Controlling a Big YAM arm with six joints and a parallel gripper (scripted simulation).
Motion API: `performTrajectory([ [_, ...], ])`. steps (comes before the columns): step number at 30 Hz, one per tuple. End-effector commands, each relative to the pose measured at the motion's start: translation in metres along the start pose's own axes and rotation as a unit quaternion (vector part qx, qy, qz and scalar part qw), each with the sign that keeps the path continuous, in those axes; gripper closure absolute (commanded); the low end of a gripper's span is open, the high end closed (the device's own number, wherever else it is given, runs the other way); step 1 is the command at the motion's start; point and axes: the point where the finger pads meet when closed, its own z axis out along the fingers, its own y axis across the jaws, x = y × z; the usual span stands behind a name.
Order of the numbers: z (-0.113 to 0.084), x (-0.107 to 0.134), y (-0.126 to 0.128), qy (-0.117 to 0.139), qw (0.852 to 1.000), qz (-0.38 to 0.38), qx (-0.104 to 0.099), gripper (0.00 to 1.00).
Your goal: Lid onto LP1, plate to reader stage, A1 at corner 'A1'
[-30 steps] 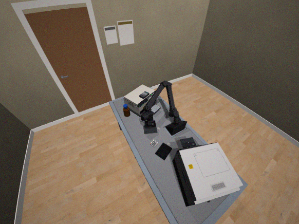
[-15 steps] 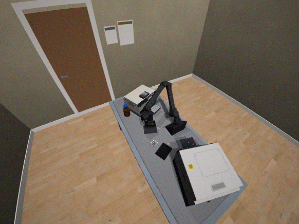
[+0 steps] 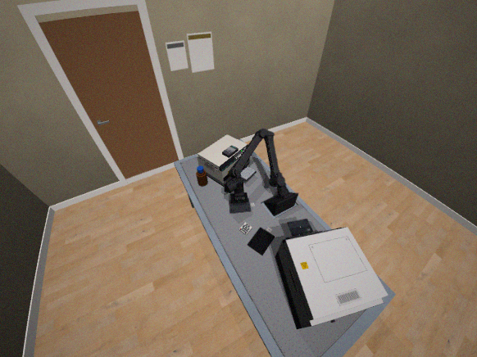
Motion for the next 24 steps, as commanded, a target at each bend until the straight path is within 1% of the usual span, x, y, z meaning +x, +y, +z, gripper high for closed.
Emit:
performTrajectory([
  [1,0.004,0.000,-0.006,0.004,1.000,0.003,0.003,0.15],
  [4,0.006,0.003,-0.007,0.004,1.000,0.002,0.003,0.15],
  [6,0.005,-0.003,-0.007,-0.001,1.000,0.008,0.000,0.15],
  [12,-0.007,-0.014,-0.003,-0.016,1.000,0.017,-0.009,0.15],
  [17,-0.006,-0.013,0.002,-0.016,1.000,0.013,-0.008,0.15],
  [20,0.002,-0.014,0.001,-0.009,1.000,0.008,-0.005,0.15],
  [24,0.007,-0.010,0.000,-0.002,1.000,0.003,-0.001,0.15],
])
